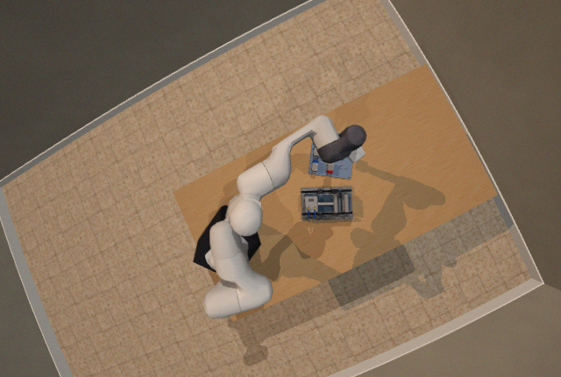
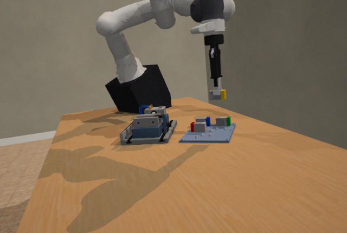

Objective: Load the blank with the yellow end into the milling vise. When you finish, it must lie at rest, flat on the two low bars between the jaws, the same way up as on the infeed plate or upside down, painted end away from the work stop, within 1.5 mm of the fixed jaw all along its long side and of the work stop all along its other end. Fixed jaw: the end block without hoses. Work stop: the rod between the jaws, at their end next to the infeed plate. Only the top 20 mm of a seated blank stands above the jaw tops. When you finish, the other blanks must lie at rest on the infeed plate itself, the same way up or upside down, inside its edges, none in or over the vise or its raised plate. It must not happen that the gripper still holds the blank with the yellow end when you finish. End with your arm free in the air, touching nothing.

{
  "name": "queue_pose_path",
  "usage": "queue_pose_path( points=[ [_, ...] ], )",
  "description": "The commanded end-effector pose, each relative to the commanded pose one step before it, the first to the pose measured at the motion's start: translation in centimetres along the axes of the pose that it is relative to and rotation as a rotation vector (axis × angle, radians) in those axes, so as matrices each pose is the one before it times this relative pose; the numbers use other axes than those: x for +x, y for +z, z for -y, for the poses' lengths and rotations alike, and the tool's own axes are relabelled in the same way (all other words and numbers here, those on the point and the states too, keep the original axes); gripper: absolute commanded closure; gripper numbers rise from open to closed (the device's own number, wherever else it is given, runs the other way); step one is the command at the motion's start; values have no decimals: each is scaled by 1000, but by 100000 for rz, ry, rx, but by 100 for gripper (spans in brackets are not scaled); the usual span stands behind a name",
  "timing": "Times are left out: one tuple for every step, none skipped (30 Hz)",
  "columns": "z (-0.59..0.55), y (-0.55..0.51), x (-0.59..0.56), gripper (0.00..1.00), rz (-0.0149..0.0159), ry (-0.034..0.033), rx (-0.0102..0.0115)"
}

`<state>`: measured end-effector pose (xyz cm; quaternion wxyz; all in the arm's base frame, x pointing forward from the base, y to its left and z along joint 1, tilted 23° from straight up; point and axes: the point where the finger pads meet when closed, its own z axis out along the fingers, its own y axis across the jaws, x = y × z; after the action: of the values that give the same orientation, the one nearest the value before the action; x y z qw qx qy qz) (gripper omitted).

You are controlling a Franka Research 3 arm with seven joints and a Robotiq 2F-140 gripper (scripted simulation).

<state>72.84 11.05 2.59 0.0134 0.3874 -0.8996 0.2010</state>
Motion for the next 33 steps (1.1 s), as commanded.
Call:
queue_pose_path(
  points=[
    [41, 23, -32, 100, -37, -301, 140],
    [18, 20, -12, 100, -30, -151, 63],
    [18, 20, -12, 100, -30, -151, 63],
    [18, 20, -12, 100, -30, -151, 63],
    [0, 0, 0, 100, 0, 0, 0],
    [0, 0, 0, 100, 0, 0, 0],
    [0, 0, 0, 100, 0, 0, 0],
    [0, 0, 0, 100, 0, 0, 0],
    [0, 0, 0, 100, 0, 0, 0],
    [0, 0, 0, 100, 0, 0, 0],
    [0, 0, 0, 100, 0, 0, 0],
    [0, 0, 0, 100, 0, 0, 0],
    [0, 0, 0, 100, 0, 0, 0],
    [0, 0, 0, 100, 0, 0, 0],
    [0, 0, 0, 100, 0, 0, 0],
    [0, 0, 0, 100, 0, 0, 0],
    [-53, 80, 29, 100, -19, 489, -195],
    [21, 63, -32, 100, 5, -122, 49],
    [21, 63, -32, 100, 5, -122, 49],
    [21, 63, -32, 100, 5, -122, 49],
    [21, 63, -32, 100, 5, -122, 49],
    [0, 0, 0, 100, 0, 0, 0],
    [0, 0, 0, 100, 0, 0, 0],
    [0, 0, 0, 100, 0, 0, 0],
    [0, 0, 0, 100, 0, 0, 0],
    [0, 0, 0, 100, 0, 0, 0],
    [0, 0, 0, 100, 0, 0, 0],
    [0, 0, 0, 100, 0, 0, 0],
    [0, 0, 0, 100, 0, 0, 0],
    [0, 0, 0, 100, 0, 0, 0],
    [0, 0, 0, 100, 0, 0, 0],
    [0, 0, 0, 100, 0, 0, 0],
    [0, 0, 0, 100, 0, 0, 0]
  ],
)
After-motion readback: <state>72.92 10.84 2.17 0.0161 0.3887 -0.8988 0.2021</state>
